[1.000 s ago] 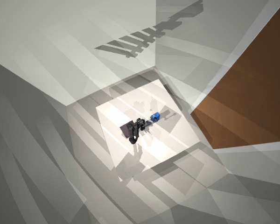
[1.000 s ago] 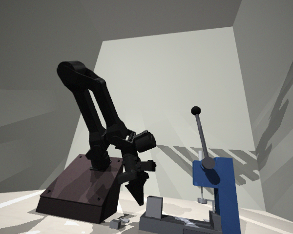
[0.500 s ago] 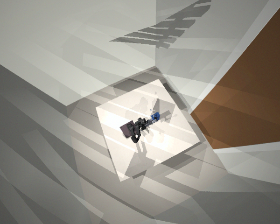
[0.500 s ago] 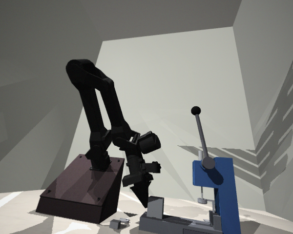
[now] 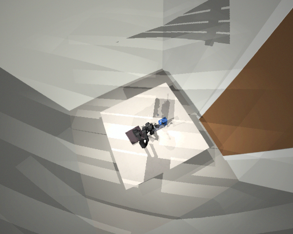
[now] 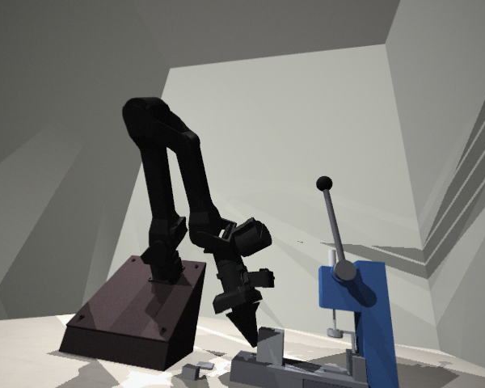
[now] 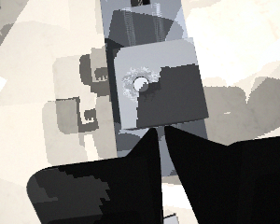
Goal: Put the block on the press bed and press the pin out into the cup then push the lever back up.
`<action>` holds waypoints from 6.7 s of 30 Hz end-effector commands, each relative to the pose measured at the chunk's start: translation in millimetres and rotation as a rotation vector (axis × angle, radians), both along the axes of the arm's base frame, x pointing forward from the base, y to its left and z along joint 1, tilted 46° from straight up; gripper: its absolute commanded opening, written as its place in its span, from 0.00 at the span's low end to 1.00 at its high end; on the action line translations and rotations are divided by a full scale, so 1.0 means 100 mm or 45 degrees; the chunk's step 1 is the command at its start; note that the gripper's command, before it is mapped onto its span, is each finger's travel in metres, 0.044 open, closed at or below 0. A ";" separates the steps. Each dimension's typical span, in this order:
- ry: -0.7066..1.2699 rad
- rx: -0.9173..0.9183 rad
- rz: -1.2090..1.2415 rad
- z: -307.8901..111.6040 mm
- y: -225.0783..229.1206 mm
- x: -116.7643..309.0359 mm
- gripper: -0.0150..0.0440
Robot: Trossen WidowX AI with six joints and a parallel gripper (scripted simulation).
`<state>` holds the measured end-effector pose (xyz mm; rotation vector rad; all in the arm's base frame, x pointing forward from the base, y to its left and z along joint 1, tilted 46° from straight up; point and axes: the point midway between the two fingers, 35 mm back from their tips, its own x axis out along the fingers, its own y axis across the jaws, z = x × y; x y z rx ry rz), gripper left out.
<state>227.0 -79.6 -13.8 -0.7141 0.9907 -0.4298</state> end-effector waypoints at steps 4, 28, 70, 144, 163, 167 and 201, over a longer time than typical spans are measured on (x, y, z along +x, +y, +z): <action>-0.038 0.004 0.040 0.00 0.00 0.10 0.31; -0.191 0.002 0.197 0.00 -0.02 0.44 0.31; -0.219 -0.004 0.226 0.00 -0.04 0.38 0.76; -0.219 -0.005 0.226 0.07 -0.10 0.38 0.76; -0.219 -0.005 0.226 0.07 -0.10 0.38 0.31; -0.216 0.000 0.241 0.06 -0.10 0.38 0.31; -0.246 0.038 0.624 0.09 -0.16 0.83 0.31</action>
